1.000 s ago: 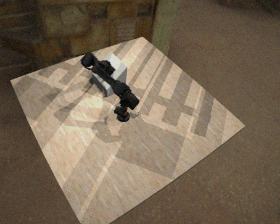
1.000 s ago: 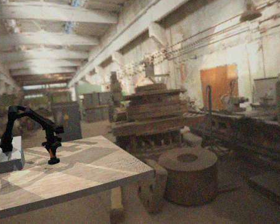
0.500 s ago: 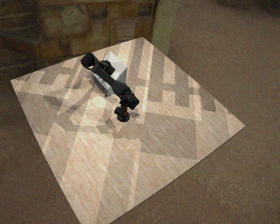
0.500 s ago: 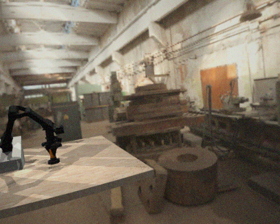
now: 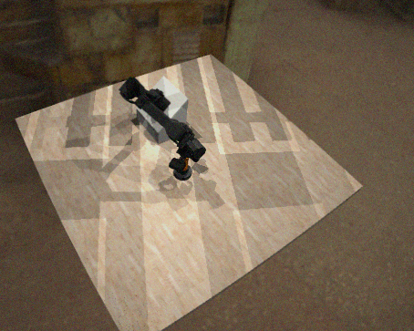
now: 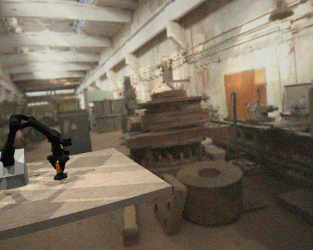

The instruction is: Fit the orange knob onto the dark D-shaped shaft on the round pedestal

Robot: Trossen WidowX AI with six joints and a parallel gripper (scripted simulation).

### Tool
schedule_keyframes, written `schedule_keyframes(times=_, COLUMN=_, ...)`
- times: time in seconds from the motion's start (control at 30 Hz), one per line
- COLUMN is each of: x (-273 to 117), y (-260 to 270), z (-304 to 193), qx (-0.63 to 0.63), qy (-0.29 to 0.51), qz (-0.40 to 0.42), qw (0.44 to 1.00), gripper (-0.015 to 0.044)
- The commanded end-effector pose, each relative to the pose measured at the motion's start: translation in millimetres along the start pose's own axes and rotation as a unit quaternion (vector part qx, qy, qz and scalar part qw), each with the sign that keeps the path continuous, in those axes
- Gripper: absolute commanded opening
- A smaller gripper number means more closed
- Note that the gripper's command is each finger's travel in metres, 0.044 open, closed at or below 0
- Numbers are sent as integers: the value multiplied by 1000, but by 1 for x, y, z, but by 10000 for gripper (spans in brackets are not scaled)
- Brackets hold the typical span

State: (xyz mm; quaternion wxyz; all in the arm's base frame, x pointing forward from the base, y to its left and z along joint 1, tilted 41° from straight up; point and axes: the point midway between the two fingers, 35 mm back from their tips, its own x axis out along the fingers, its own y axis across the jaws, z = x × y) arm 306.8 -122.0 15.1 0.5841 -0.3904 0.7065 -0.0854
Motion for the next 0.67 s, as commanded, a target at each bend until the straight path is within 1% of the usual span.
schedule_keyframes(times=0.0, x=0, y=0, z=0, qx=2, qy=0, qz=0, qw=1000, gripper=440)
schedule_keyframes(times=0.13, x=-7, y=-1, z=1, qx=1, qy=-2, qz=-1, qw=1000, gripper=440)
schedule_keyframes(times=0.2, x=-28, y=-1, z=4, qx=-3, qy=-6, qz=-2, qw=1000, gripper=440)
schedule_keyframes(times=0.3, x=-72, y=0, z=4, qx=-3, qy=-5, qz=0, qw=1000, gripper=440)
schedule_keyframes(times=0.37, x=-90, y=0, z=2, qx=-1, qy=-2, qz=2, qw=1000, gripper=440)
schedule_keyframes(times=0.43, x=-95, y=1, z=3, qx=0, qy=-1, qz=2, qw=1000, gripper=440)
schedule_keyframes(times=0.63, x=-95, y=2, z=5, qx=0, qy=-1, qz=2, qw=1000, gripper=440)
